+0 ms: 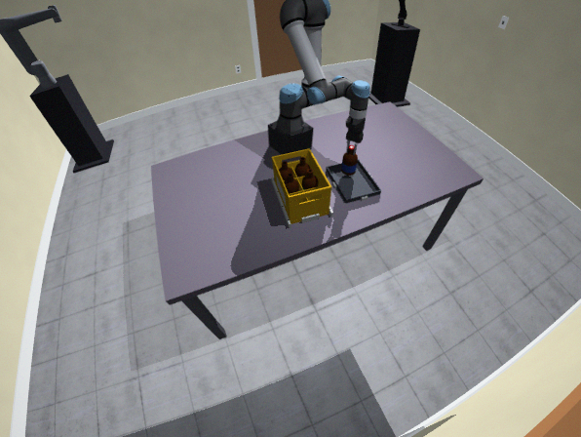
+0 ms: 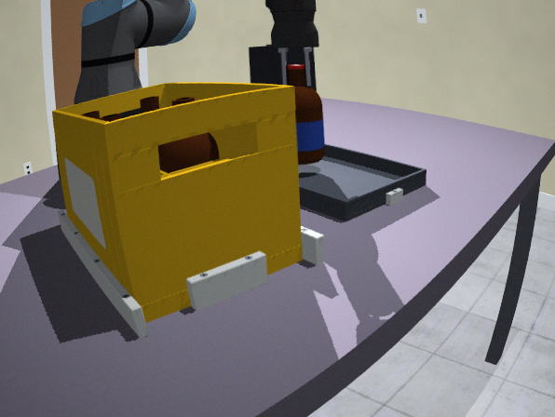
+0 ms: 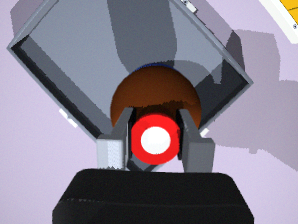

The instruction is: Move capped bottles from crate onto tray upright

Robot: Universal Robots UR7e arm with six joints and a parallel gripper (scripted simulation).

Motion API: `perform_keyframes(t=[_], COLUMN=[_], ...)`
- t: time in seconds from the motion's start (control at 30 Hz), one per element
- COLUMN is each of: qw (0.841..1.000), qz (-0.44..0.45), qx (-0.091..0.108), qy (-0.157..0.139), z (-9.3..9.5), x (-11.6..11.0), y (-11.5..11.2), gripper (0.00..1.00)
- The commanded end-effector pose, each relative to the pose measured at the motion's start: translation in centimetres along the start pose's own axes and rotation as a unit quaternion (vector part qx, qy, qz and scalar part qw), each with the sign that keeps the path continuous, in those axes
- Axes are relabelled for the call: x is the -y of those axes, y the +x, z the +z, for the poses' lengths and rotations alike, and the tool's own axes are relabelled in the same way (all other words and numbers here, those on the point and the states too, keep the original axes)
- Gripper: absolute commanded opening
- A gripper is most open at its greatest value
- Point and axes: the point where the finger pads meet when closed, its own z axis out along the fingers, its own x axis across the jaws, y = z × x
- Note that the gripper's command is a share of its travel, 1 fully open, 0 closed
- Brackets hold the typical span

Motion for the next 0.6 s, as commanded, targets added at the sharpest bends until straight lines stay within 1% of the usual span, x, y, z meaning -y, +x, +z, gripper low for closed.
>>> perform_keyframes(t=[0.0, 0.57], qw=[1.000, 1.000], qz=[0.000, 0.000], qx=[0.001, 0.001], qy=[0.000, 0.000], z=[0.00, 0.53], x=[0.02, 0.01], y=[-0.04, -0.01], gripper=[0.00, 0.00])
